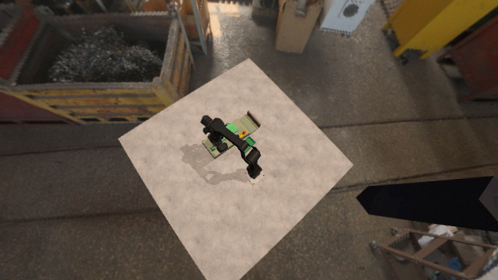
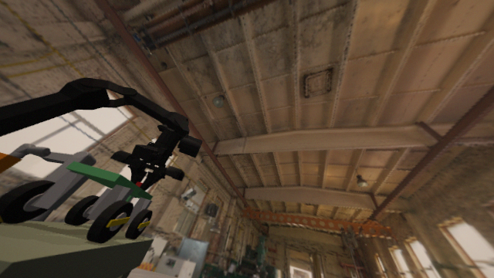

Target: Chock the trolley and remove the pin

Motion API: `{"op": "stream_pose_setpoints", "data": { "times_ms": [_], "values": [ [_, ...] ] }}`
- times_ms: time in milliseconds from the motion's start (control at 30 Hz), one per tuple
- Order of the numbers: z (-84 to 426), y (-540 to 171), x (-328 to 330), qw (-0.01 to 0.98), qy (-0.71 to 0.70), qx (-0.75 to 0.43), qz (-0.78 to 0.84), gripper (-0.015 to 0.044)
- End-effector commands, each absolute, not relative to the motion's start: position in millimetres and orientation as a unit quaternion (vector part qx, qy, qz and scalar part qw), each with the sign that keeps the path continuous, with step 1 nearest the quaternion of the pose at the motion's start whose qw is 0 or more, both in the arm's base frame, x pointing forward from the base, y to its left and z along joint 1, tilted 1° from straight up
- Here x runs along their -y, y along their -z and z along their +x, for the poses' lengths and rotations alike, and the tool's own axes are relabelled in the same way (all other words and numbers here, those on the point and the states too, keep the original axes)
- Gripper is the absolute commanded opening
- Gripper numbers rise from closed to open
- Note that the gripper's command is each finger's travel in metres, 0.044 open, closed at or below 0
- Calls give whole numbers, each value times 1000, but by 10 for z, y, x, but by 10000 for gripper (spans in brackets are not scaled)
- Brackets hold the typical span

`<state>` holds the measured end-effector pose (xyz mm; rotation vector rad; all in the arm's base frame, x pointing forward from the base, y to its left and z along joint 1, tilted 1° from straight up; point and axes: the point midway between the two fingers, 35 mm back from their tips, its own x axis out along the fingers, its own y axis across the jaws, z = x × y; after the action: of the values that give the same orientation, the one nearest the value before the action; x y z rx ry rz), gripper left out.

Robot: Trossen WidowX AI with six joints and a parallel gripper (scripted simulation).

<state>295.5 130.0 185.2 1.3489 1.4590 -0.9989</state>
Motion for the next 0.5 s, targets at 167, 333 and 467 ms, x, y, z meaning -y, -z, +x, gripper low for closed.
{"op": "stream_pose_setpoints", "data": {
  "times_ms": [167,333,467],
  "values": [
    [2960,-1931,-1305,443,399,-590,545,0],
    [2960,-1962,-1307,443,399,-590,545,0],
    [2962,-1986,-1310,443,399,-590,545,0]
  ]
}}
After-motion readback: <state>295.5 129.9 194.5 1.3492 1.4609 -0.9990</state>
